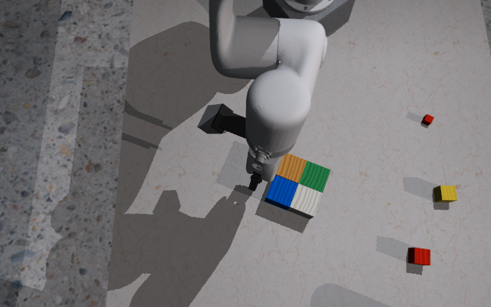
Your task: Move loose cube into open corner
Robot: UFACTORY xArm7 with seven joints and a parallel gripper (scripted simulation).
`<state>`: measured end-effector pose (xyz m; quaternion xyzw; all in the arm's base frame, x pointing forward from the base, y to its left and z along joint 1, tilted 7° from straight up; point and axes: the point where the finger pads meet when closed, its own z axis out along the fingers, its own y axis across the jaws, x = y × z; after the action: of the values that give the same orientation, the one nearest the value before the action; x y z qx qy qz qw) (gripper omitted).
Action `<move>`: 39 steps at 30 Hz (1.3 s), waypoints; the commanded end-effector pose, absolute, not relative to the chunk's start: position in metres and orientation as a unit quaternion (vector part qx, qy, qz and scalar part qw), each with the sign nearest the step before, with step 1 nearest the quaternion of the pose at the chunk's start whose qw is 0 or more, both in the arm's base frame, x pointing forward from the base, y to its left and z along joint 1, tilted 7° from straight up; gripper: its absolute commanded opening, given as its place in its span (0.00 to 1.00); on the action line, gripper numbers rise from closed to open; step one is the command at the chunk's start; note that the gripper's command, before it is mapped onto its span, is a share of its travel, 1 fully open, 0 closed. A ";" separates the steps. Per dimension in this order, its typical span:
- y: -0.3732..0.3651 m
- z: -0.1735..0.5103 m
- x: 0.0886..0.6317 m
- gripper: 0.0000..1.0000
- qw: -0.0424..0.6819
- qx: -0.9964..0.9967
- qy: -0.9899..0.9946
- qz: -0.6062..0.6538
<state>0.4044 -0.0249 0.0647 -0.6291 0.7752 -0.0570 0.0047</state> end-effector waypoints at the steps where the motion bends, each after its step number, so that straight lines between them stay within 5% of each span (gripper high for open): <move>1: -0.025 0.067 0.406 0.50 0.006 -0.629 0.775 -0.058; 21: -0.020 0.067 0.414 0.48 0.000 -0.686 0.725 -0.058; 39: 0.031 0.069 0.490 0.48 -0.028 -0.943 0.326 -0.066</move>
<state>0.4772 0.0255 0.0684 -0.8964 0.4354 -0.0791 -0.0245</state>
